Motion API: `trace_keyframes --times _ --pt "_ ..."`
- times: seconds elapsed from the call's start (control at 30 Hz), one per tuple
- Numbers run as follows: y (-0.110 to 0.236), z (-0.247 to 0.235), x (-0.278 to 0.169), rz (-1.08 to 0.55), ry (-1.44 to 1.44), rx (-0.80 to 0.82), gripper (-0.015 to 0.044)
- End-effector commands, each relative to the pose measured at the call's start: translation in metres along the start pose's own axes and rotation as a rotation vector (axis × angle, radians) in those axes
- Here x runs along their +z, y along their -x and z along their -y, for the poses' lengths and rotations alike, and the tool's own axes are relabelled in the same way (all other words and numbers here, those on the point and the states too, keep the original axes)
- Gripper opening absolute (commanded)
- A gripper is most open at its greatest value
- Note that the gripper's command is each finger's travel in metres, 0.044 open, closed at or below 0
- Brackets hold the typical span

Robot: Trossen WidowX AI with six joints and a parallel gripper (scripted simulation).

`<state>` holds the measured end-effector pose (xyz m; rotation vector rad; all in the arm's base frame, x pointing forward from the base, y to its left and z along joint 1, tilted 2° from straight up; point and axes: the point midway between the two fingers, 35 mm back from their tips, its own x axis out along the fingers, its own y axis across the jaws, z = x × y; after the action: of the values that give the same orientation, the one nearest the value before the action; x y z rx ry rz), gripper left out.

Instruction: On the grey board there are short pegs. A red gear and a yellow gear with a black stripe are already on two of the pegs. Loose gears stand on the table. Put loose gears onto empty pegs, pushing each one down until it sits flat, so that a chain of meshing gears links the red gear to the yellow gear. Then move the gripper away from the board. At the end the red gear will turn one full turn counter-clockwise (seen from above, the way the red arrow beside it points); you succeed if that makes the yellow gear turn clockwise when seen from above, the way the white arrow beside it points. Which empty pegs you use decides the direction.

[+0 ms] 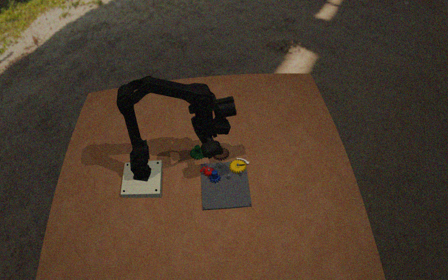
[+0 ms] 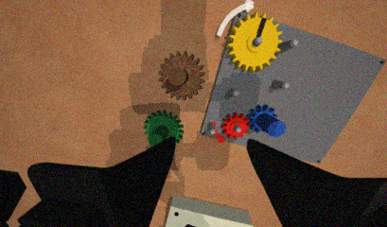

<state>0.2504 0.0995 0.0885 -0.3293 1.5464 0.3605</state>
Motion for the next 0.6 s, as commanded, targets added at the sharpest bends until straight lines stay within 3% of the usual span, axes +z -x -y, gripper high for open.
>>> trace_keyframes --times 0.0,0.1,0.33,0.57 --pt "0.000 -0.049 -0.017 0.002 0.372 0.003 0.0429" --pt "0.000 -0.067 -0.025 0.002 0.516 0.005 0.0440" --pt "0.000 -0.068 -0.024 0.002 0.516 0.005 0.0440" --pt "-0.022 -0.069 -0.024 0.002 0.516 0.005 0.0440"
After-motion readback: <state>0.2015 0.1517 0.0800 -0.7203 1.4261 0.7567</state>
